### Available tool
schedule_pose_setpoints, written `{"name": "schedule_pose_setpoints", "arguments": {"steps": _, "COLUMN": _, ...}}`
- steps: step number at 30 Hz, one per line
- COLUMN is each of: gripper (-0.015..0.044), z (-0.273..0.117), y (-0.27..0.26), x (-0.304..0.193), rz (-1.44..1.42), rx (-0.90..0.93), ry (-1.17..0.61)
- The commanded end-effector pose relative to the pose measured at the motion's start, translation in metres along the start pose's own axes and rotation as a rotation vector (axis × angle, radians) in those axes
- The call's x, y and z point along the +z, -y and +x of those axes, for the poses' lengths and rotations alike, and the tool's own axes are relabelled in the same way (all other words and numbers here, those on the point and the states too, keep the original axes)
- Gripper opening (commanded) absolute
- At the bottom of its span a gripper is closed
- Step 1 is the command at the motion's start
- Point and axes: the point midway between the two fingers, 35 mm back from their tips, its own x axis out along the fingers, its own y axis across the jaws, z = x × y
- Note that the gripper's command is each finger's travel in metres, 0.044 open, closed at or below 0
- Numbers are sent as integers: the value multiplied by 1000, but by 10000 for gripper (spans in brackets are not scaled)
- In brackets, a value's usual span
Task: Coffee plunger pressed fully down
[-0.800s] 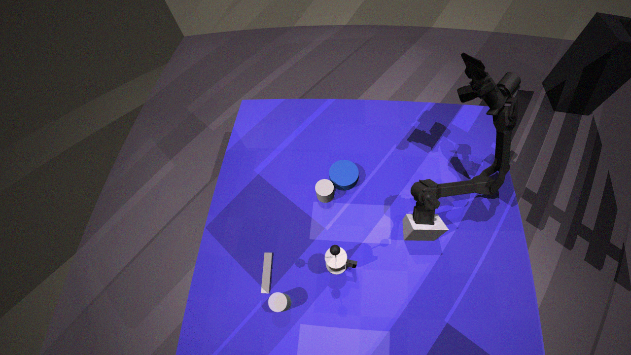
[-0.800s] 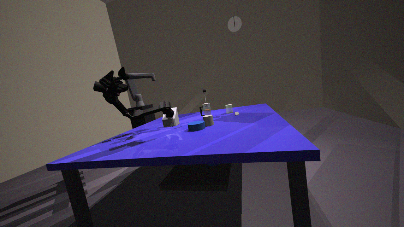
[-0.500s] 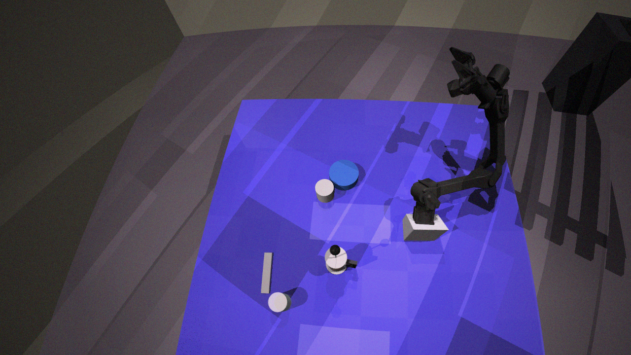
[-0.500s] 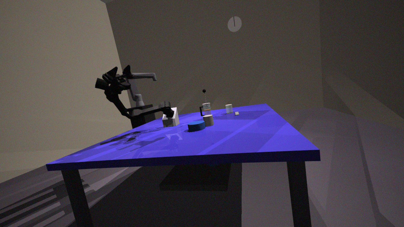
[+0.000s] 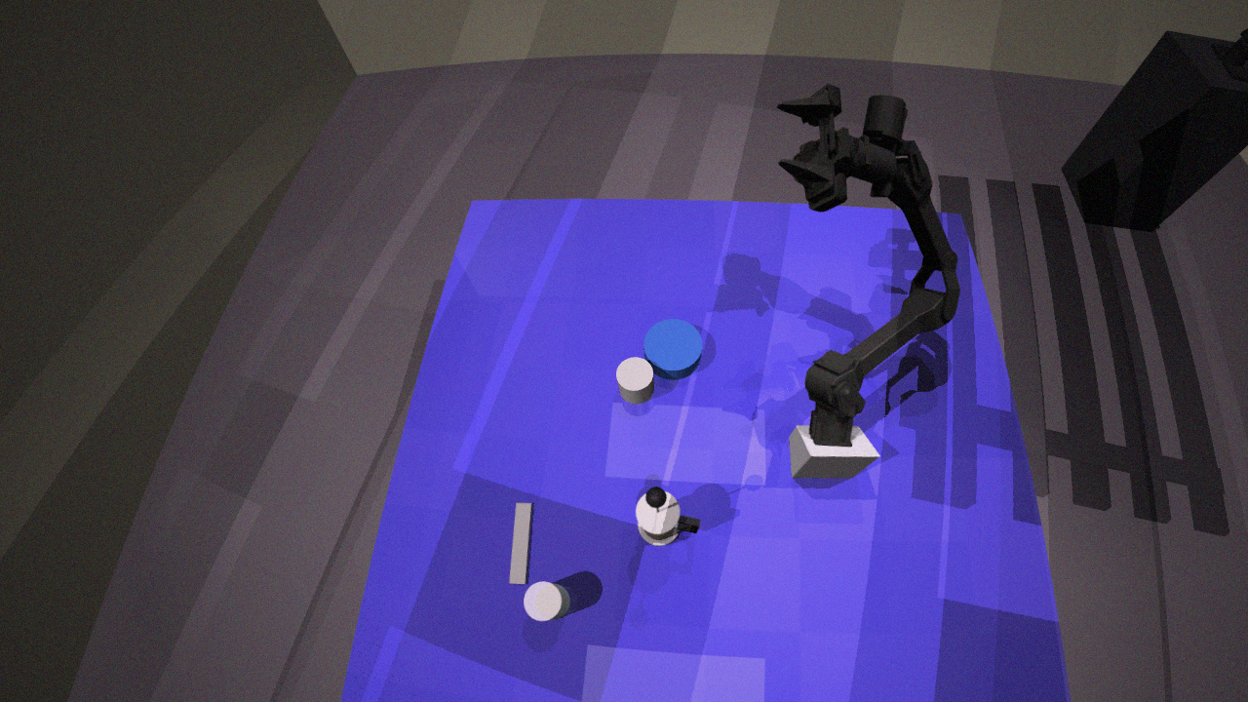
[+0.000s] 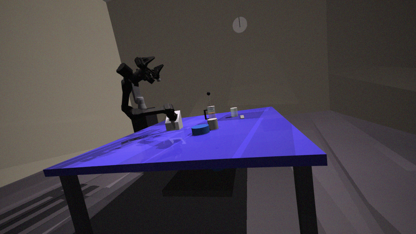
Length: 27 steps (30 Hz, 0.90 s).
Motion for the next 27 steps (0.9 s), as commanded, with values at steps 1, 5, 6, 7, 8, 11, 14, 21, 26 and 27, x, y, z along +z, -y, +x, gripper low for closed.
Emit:
{"name": "schedule_pose_setpoints", "arguments": {"steps": 1, "gripper": 440, "z": 44, "y": 30, "x": 8, "rz": -156, "rx": -119, "ry": 39}}
{"name": "schedule_pose_setpoints", "arguments": {"steps": 5, "gripper": 440, "z": 97, "y": 76, "x": 11, "rz": -361, "rx": -267, "ry": 50}}
{"name": "schedule_pose_setpoints", "arguments": {"steps": 6, "gripper": 440, "z": 103, "y": 83, "x": 12, "rz": -402, "rx": -288, "ry": 51}}
{"name": "schedule_pose_setpoints", "arguments": {"steps": 7, "gripper": 440, "z": 111, "y": 93, "x": 13, "rz": -453, "rx": -317, "ry": 52}}
{"name": "schedule_pose_setpoints", "arguments": {"steps": 8, "gripper": 440, "z": 120, "y": 105, "x": 13, "rz": -517, "rx": -354, "ry": 52}}
{"name": "schedule_pose_setpoints", "arguments": {"steps": 11, "gripper": 440, "z": 147, "y": 152, "x": 14, "rz": -741, "rx": -483, "ry": 29}}
{"name": "schedule_pose_setpoints", "arguments": {"steps": 14, "gripper": 440, "z": 166, "y": 198, "x": 14, "rz": -972, "rx": -601, "ry": -9}}
{"name": "schedule_pose_setpoints", "arguments": {"steps": 21, "gripper": 440, "z": 181, "y": 303, "x": 11, "rz": -1490, "rx": -842, "ry": -173}}
{"name": "schedule_pose_setpoints", "arguments": {"steps": 26, "gripper": 440, "z": 174, "y": 375, "x": 13, "rz": -1919, "rx": -994, "ry": -350}}
{"name": "schedule_pose_setpoints", "arguments": {"steps": 27, "gripper": 440, "z": 171, "y": 388, "x": 14, "rz": -2004, "rx": -1021, "ry": -391}}
